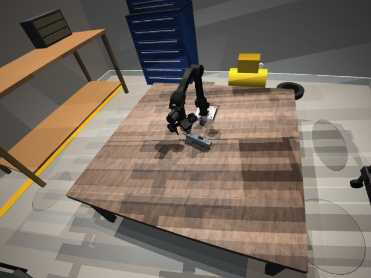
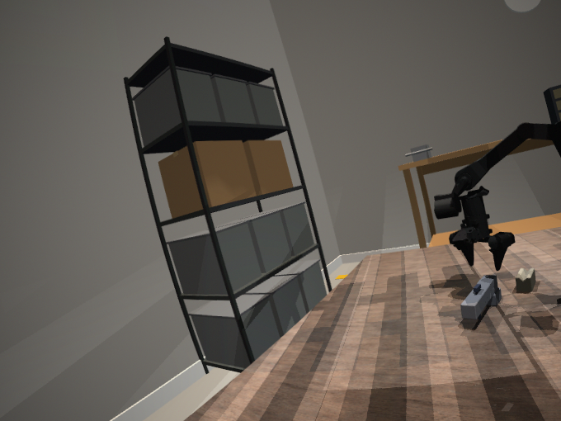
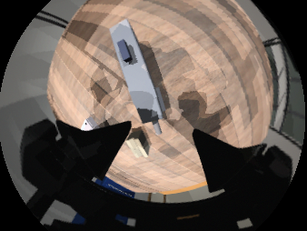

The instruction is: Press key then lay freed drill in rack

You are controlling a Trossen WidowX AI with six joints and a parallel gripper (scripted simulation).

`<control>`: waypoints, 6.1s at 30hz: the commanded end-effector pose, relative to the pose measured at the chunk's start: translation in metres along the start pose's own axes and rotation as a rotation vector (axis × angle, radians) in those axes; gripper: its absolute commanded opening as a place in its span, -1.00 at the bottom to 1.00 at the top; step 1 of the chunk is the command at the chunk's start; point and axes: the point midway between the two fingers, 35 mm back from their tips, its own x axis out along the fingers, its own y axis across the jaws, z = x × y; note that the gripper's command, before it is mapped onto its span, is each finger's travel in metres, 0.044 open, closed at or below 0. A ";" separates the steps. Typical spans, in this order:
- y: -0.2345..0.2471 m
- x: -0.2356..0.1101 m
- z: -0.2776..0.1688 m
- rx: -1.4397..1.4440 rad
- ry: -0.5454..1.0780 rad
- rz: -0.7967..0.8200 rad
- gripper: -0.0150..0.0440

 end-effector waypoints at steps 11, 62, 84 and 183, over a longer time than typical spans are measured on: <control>0.000 0.022 -0.038 -0.406 -0.016 -0.002 1.00; 0.006 0.072 -0.024 -0.406 -0.017 -0.002 1.00; 0.005 0.069 -0.025 -0.411 -0.014 -0.009 -0.49; -0.005 0.075 -0.047 -0.409 -0.014 -0.008 0.47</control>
